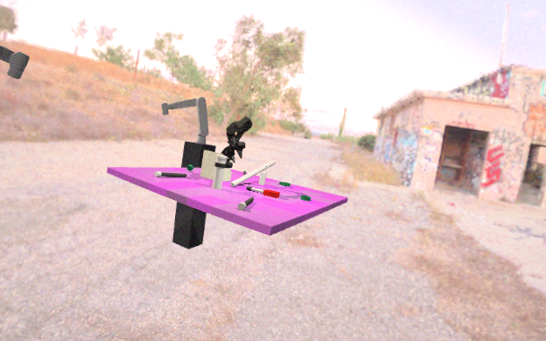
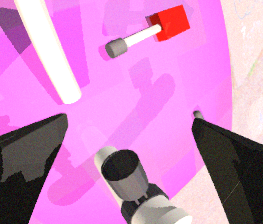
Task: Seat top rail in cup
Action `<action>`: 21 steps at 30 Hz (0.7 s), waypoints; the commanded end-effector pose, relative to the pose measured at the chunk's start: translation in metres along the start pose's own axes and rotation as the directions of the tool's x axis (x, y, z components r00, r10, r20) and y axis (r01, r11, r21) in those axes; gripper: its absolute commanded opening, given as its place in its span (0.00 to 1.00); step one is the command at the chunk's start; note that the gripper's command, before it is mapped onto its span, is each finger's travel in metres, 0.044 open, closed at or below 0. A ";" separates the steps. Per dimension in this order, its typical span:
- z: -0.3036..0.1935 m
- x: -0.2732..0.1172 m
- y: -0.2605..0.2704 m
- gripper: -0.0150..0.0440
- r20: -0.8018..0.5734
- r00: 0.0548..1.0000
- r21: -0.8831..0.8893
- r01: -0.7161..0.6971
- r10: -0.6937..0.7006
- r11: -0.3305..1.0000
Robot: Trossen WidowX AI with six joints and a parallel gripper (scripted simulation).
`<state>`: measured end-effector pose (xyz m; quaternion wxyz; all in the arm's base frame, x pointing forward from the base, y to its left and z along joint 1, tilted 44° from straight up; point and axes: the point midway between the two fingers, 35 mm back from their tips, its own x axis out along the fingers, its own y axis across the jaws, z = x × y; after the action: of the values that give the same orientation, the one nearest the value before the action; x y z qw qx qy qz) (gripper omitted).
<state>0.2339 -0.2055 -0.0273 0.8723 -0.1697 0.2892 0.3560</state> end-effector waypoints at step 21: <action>0.099 -0.070 0.022 1.00 -0.080 0.996 0.971 0.084 -0.023 0.222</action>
<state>0.2240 -0.1899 0.0565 0.8501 0.2482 0.4356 0.1613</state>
